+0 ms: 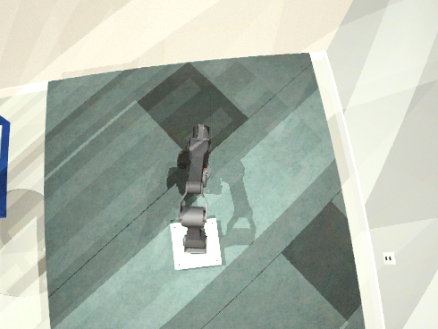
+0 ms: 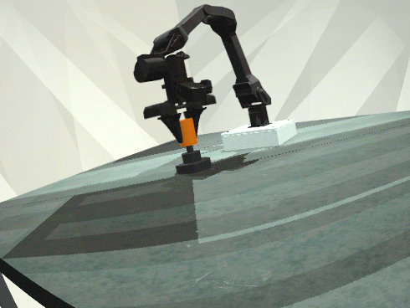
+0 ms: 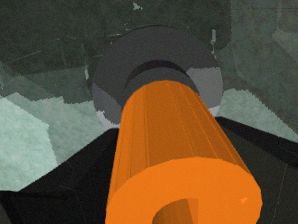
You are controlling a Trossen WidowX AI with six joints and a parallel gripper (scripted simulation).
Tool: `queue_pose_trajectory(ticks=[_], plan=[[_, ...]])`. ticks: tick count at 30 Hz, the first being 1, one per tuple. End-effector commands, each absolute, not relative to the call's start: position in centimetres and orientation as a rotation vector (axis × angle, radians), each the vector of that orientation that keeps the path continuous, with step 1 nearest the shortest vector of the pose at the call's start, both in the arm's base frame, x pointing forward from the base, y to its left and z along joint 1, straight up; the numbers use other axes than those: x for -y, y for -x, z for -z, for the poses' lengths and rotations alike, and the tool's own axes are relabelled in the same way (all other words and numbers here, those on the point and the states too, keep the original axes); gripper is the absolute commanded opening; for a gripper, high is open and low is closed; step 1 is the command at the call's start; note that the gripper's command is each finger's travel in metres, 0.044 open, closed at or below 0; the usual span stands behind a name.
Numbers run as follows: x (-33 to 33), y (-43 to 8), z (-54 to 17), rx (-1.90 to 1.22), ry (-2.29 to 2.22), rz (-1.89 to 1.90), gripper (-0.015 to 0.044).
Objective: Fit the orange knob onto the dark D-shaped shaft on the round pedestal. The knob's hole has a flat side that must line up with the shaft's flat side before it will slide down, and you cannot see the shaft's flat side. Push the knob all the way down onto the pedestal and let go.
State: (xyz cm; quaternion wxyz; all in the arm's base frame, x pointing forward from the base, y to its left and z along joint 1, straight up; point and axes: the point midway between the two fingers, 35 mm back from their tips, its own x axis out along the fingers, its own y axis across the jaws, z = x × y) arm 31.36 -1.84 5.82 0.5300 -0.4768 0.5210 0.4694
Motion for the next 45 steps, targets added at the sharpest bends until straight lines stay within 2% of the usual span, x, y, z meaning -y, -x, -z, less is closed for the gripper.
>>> queue_pose_trajectory(ticks=[1, 13, 20, 45], plan=[[1.78, -31.36, -5.76, -1.239, 1.145, -1.125, 0.0], [1.78, -31.36, -6.26, -1.235, 1.152, -1.132, 0.0], [1.86, -31.33, -5.98, -1.141, 1.301, -1.278, 0.0], [1.78, -31.31, -5.88, -1.141, 1.301, -1.278, 0.0]])
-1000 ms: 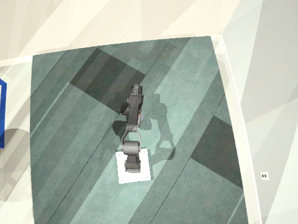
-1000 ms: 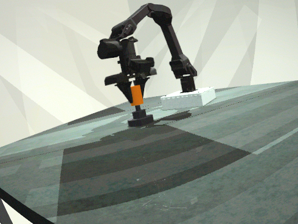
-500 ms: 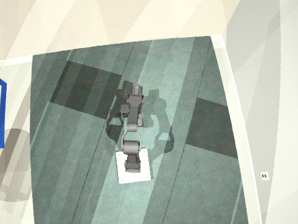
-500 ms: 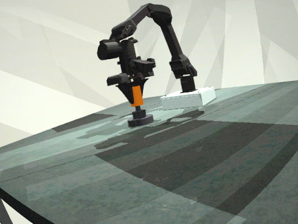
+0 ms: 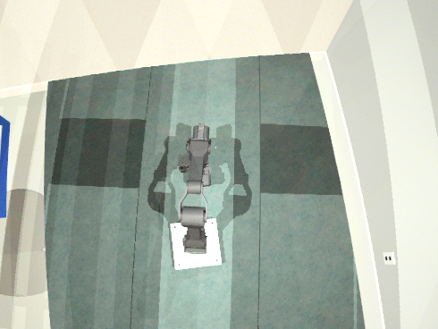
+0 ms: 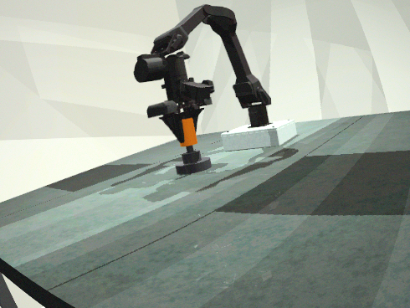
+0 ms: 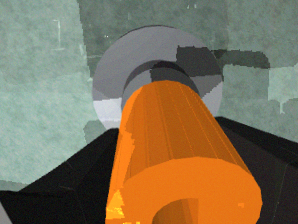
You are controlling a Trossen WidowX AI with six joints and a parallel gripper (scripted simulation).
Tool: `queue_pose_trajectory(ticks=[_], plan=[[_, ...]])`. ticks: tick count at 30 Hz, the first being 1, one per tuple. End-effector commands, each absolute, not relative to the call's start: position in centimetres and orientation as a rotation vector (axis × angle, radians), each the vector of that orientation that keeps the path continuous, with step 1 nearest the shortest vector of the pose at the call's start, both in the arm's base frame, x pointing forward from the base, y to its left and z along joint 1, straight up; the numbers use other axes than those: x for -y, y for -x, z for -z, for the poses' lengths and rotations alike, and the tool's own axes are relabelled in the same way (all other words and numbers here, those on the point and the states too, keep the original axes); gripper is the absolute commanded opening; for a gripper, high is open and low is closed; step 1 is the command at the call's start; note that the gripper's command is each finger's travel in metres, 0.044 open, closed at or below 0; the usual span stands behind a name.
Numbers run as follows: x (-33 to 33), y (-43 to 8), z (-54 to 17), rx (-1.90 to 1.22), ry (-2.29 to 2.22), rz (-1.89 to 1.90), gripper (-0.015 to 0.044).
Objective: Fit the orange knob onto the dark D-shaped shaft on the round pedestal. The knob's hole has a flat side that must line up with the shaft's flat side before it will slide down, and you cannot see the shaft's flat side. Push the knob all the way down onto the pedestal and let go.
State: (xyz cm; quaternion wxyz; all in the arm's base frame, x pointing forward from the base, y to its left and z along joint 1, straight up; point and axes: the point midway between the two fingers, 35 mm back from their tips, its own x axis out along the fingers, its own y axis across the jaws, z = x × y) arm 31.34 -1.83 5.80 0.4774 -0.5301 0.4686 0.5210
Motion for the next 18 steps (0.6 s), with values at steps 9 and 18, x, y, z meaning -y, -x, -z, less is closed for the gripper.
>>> queue_pose_trajectory(ticks=[9, 18], plan=[[1.79, -31.36, -6.24, -1.096, 1.364, -1.34, 0.0], [1.86, -31.38, -5.86, -1.028, 1.453, -1.427, 0.0]])
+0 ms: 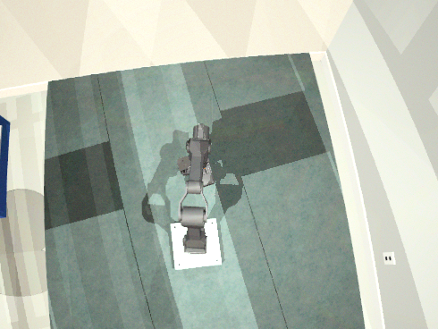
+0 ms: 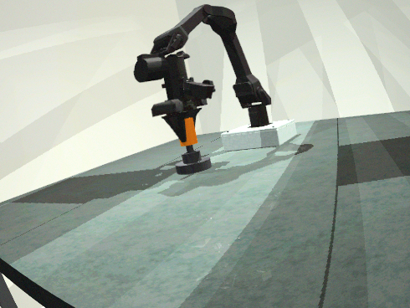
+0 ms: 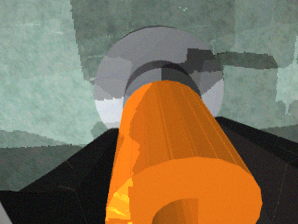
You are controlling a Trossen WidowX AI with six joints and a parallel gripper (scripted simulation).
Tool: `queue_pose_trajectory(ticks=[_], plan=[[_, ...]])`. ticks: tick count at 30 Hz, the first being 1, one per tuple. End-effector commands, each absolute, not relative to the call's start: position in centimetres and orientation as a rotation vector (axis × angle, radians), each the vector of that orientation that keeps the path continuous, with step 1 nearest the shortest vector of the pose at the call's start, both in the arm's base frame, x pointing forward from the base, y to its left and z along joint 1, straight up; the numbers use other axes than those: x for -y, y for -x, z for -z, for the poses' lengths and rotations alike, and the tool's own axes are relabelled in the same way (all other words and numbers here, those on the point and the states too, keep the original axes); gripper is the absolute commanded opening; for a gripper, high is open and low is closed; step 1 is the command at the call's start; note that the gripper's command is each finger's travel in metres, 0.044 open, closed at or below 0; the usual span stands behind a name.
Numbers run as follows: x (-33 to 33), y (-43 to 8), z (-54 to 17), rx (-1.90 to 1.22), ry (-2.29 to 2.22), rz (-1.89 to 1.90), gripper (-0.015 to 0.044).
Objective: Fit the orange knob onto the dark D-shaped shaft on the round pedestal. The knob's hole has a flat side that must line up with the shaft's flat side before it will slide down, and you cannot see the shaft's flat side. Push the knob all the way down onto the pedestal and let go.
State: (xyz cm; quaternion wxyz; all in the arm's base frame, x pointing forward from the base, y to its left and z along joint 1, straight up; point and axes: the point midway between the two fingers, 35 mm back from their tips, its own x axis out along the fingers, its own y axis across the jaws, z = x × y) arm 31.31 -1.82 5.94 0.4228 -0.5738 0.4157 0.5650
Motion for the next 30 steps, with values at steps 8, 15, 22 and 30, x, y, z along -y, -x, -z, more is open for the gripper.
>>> queue_pose_trajectory(ticks=[8, 15, 22, 30], plan=[[1.83, -31.37, -5.81, -1.028, 1.453, -1.427, 0.0], [1.82, -31.34, -5.76, -1.028, 1.453, -1.427, 0.0], [1.81, -31.37, -6.26, -1.023, 1.459, -1.433, 0.0], [1.78, -31.34, -5.93, -0.899, 1.601, -1.572, 0.0]])
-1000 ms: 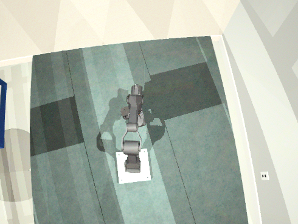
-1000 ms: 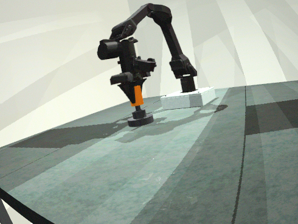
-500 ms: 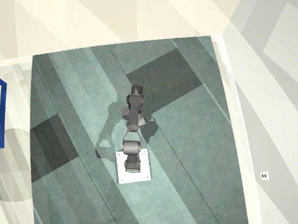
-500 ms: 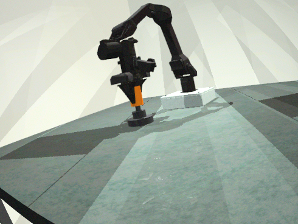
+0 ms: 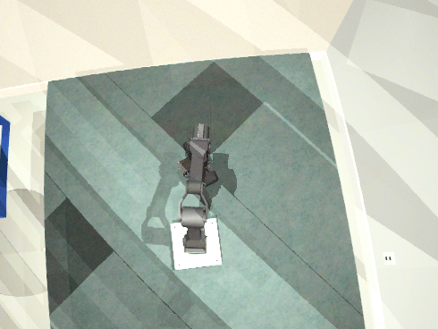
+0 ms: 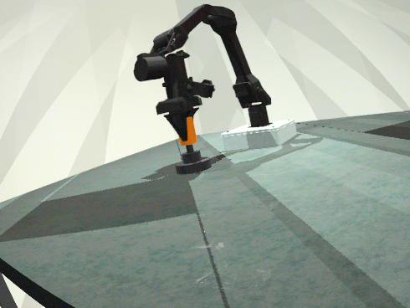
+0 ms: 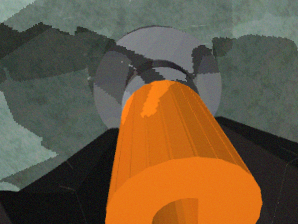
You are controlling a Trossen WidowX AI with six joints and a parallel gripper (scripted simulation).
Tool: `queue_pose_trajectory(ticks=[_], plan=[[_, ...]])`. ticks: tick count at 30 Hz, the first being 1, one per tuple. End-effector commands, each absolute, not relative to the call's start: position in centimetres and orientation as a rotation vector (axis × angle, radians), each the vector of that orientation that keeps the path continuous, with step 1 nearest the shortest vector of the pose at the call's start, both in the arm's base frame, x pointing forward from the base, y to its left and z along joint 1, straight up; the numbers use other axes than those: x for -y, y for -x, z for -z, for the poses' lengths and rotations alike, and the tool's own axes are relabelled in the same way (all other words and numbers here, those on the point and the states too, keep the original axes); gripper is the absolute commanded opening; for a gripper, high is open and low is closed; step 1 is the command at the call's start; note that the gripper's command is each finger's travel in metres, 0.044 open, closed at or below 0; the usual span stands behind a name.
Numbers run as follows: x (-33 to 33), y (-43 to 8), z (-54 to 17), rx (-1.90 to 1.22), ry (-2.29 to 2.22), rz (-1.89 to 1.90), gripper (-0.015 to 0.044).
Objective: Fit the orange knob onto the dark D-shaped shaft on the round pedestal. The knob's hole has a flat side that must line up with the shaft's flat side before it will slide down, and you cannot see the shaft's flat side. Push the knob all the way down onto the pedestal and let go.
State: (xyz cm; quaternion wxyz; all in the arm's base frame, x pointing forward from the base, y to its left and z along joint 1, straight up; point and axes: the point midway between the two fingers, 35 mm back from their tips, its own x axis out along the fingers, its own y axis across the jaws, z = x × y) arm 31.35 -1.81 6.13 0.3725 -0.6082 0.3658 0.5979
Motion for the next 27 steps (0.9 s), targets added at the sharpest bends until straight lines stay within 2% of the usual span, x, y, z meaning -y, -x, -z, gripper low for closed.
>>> queue_pose_trajectory(ticks=[1, 27], plan=[[1.78, -31.34, -5.89, -0.899, 1.601, -1.572, 0.0], [1.86, -31.34, -6.22, -0.899, 1.601, -1.572, 0.0]])
